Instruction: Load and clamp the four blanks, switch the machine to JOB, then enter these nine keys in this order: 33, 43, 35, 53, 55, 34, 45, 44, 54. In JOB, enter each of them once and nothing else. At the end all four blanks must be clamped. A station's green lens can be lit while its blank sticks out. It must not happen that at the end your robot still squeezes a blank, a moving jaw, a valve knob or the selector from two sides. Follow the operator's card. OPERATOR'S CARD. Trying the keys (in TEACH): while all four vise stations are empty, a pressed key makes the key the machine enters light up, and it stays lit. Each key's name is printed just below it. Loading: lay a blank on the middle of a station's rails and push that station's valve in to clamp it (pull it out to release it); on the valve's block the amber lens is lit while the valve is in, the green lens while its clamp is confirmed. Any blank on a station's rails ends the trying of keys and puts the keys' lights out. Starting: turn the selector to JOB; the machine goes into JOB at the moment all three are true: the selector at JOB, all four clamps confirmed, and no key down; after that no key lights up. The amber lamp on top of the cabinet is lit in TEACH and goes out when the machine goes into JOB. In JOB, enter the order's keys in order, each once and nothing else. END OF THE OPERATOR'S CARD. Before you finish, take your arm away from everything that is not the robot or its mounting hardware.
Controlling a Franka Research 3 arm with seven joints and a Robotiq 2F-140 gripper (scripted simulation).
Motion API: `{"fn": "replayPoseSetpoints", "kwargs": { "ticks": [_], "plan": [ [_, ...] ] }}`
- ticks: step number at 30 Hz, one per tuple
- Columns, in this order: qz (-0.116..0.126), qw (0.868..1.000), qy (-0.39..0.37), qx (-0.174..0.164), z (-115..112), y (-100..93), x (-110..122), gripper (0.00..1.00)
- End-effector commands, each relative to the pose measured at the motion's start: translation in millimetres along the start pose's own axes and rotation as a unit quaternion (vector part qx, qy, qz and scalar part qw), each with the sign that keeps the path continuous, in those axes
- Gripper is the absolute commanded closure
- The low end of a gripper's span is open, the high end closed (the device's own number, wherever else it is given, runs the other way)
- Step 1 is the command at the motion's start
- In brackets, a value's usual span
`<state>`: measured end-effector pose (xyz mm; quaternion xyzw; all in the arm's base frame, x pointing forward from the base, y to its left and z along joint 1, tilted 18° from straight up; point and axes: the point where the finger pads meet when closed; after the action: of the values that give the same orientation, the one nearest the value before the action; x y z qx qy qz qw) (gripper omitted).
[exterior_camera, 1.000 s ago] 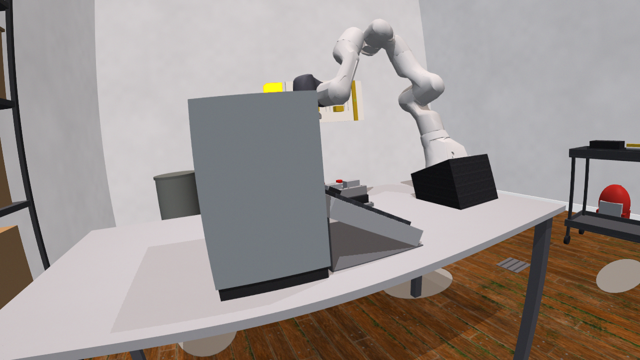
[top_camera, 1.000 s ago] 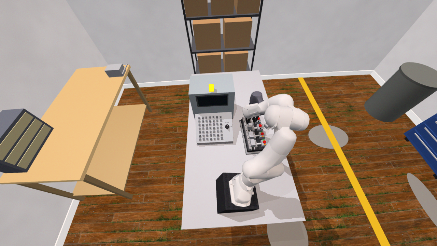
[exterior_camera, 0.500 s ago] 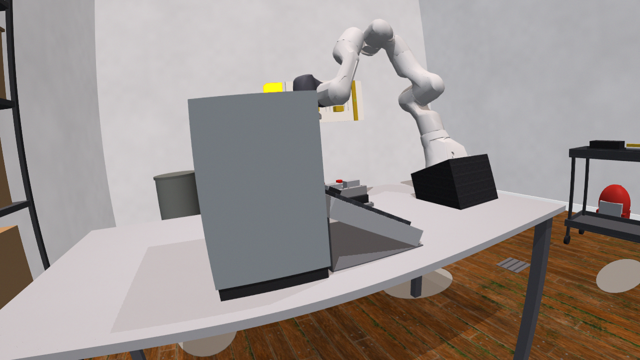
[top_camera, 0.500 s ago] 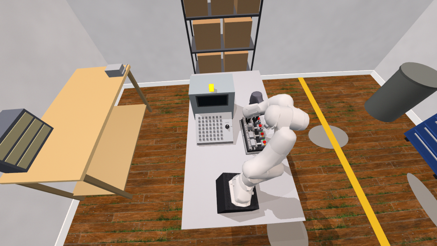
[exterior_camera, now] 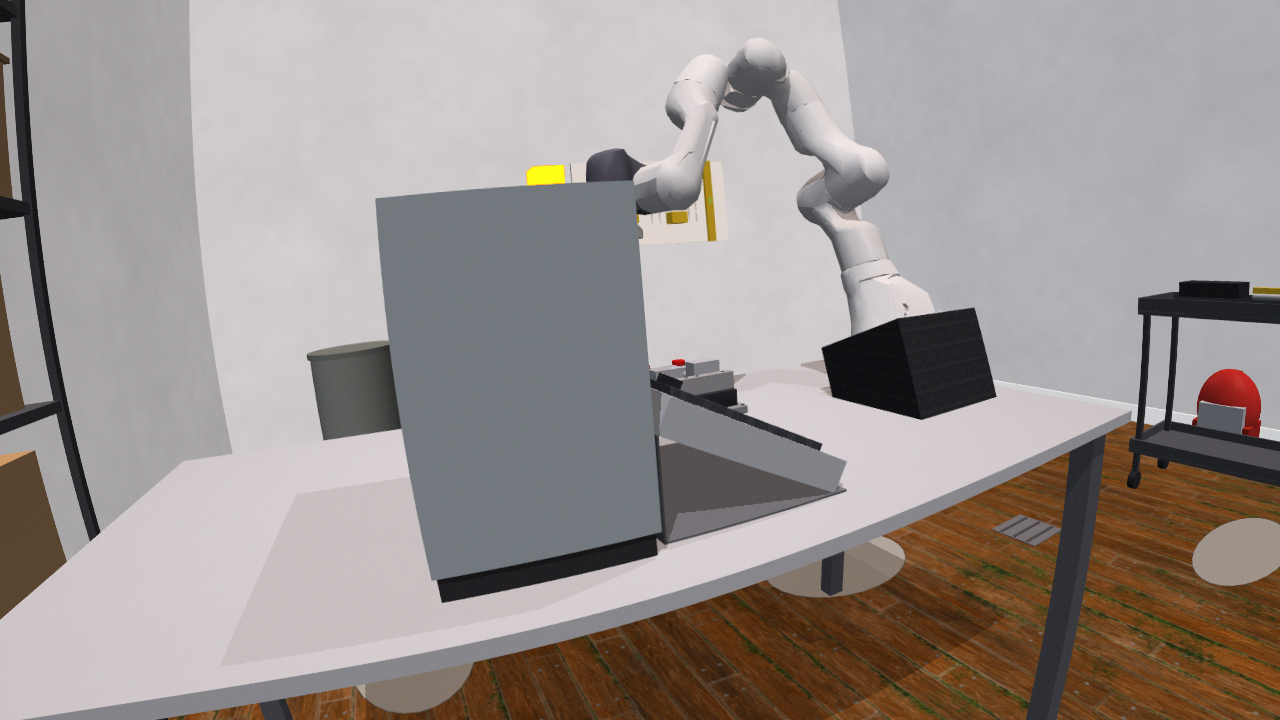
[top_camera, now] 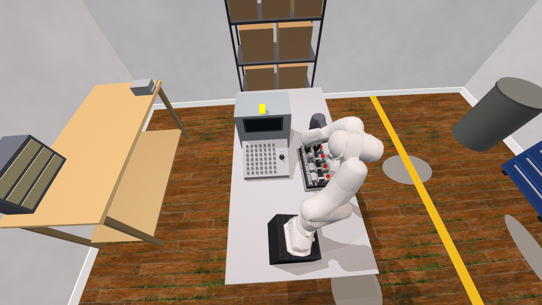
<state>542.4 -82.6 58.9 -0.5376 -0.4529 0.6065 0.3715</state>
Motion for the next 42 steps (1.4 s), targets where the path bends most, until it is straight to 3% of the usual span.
{"fn": "replayPoseSetpoints", "kwargs": {
  "ticks": [1,14,15,42],
  "plan": [
    [0.001,1.0,-0.002,-0.002,-1.1,0.2,-1.2,1.0],
    [0.001,1.0,-0.002,-0.002,-1.1,0.2,-1.2,1.0],
    [0.001,1.0,-0.002,-0.002,-1.1,0.2,-1.2,0.6],
    [0.001,1.0,-0.002,-0.002,-1.1,0.2,-1.2,0.6]
  ]
}}
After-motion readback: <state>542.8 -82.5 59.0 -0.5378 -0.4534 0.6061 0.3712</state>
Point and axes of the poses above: the point where the finger pads meet when closed, its own y axis out along the fingers, its own x axis across the jaws, z = x × y
